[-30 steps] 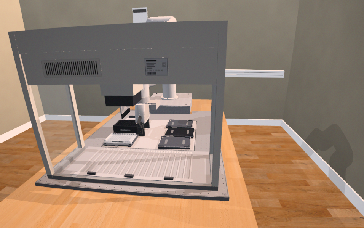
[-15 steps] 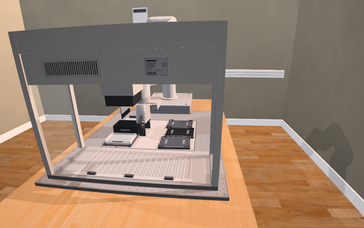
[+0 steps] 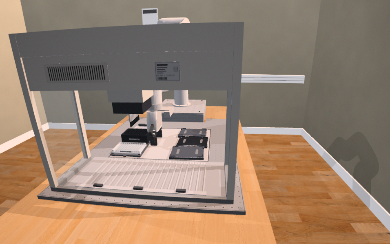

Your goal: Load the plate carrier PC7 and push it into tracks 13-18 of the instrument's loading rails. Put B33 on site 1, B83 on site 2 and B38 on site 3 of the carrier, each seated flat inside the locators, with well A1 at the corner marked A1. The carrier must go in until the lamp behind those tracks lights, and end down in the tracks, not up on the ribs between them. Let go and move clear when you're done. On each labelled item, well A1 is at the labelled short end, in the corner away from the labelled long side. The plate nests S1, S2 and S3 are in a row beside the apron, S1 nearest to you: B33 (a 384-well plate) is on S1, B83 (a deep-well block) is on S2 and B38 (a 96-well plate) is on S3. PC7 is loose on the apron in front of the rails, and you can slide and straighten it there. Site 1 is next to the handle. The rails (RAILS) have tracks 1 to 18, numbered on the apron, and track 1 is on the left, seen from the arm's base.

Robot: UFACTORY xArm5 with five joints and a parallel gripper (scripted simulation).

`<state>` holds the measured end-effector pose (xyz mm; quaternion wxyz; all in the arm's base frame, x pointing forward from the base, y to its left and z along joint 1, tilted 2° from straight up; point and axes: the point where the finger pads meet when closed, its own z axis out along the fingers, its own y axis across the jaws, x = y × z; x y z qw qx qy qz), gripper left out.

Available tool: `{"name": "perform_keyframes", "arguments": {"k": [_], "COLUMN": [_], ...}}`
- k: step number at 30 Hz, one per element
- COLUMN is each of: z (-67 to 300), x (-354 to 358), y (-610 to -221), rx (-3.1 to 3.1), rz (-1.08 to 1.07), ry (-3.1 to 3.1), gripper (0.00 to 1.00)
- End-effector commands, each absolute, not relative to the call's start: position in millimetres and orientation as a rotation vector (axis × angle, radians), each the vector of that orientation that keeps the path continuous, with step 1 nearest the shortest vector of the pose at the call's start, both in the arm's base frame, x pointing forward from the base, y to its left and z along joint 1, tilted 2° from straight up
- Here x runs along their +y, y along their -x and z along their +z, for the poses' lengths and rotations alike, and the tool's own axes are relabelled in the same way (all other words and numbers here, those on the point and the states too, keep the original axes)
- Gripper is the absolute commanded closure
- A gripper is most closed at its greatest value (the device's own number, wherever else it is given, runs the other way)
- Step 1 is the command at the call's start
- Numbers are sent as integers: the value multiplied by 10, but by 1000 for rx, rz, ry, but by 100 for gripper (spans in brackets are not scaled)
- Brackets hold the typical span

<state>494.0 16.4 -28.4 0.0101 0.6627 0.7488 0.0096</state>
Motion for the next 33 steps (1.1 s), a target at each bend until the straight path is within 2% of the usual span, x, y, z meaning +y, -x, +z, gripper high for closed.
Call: {"name": "perform_keyframes", "arguments": {"k": [1, 33], "z": [-254, 230], "x": [165, 160], "y": [-4954, -4940], "rx": [2340, 2340], "rz": [44, 44], "ry": [-2071, -2070], "gripper": [0, 0]}}
